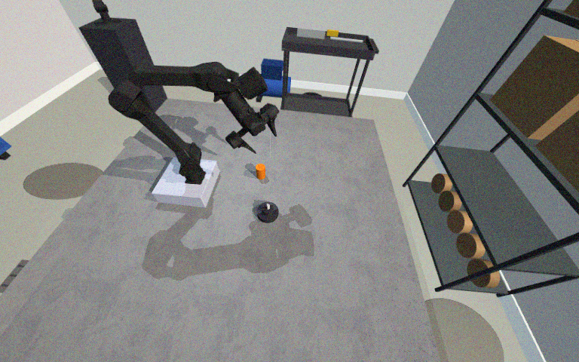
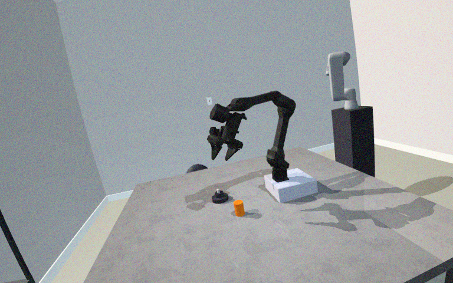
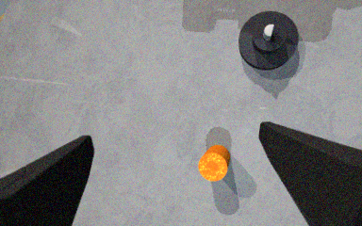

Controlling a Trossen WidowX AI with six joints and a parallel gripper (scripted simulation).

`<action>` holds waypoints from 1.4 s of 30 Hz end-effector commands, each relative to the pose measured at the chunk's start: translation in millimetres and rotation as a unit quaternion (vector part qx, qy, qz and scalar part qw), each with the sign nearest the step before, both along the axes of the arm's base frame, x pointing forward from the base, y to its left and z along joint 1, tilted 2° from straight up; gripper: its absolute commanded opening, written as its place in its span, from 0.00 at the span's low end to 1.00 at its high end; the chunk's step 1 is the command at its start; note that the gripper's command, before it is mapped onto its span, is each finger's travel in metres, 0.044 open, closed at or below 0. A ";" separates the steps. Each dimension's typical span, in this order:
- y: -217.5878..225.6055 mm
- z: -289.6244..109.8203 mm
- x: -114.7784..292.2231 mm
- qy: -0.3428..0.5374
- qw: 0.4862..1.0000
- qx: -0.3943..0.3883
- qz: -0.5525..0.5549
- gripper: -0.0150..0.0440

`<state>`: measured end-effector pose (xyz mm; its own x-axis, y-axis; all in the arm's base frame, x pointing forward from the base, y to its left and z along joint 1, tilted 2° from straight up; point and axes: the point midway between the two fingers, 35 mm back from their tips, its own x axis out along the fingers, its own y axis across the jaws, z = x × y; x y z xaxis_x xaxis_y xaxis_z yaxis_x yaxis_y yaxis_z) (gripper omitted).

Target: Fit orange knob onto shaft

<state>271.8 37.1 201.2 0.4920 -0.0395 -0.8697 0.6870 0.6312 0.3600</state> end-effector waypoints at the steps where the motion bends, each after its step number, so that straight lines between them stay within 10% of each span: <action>1: 31.3 -51.4 -6.9 0.113 0.981 -0.040 0.152 1.00; 8: 63.7 -111.9 -25.4 0.247 0.910 -0.061 0.328 1.00; 42: 61.7 -179.3 -21.9 0.251 0.907 -0.061 0.332 1.00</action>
<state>250.3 98.5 27.7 -0.0104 0.0066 -0.9999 0.2021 0.9794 0.0043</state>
